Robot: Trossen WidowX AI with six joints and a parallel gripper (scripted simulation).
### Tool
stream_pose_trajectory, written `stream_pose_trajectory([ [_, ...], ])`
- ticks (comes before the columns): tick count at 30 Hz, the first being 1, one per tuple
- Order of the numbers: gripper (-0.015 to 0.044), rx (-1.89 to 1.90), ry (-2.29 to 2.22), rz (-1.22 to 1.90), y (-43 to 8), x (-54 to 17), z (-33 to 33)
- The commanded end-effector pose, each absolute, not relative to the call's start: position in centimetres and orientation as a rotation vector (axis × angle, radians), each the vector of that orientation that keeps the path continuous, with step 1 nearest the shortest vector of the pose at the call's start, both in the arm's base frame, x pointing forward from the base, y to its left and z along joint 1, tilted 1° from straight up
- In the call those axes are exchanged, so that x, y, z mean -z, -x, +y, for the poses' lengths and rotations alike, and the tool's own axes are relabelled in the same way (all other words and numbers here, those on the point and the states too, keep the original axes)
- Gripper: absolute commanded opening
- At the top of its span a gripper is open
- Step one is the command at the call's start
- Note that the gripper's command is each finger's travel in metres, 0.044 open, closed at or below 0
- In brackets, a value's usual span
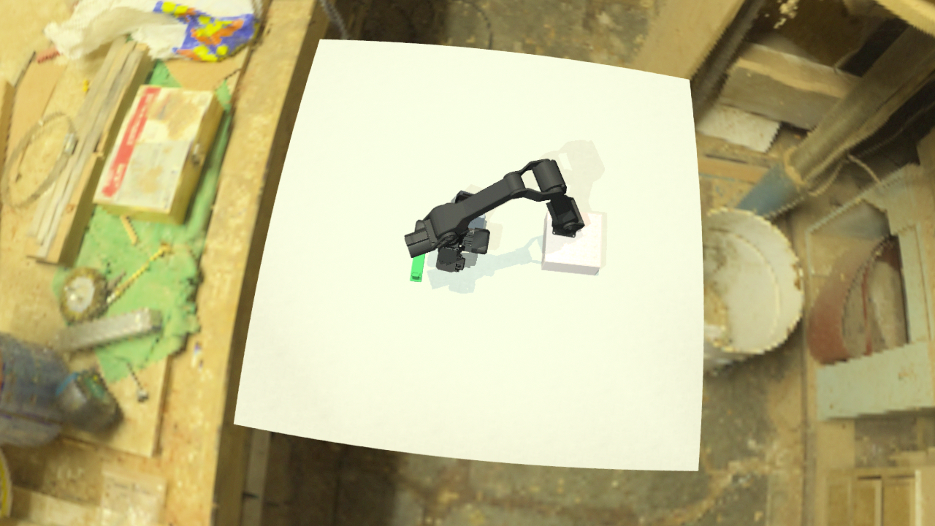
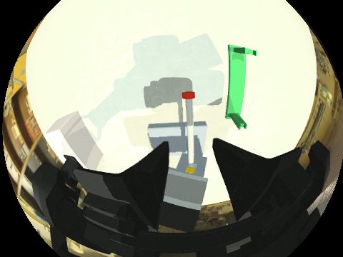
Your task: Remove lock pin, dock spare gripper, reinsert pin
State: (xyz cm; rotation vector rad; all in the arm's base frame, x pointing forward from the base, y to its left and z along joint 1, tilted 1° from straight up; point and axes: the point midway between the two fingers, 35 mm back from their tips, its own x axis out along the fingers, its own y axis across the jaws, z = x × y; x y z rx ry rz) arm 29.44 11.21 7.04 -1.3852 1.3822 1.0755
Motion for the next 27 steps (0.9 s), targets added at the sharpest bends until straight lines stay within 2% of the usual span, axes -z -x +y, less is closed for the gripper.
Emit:
stream_pose_trajectory([
  [1,0.02,-1.076,1.384,1.381,-29.4,-7.9,11.9],
  [8,0.02,-1.076,1.388,1.384,-29.3,-9.2,12.8],
  [17,0.0436,-1.076,1.39,1.386,-29.4,-8.6,12.2],
  [27,0.044,-1.076,1.39,1.386,-29.4,-8.6,12.2],
])
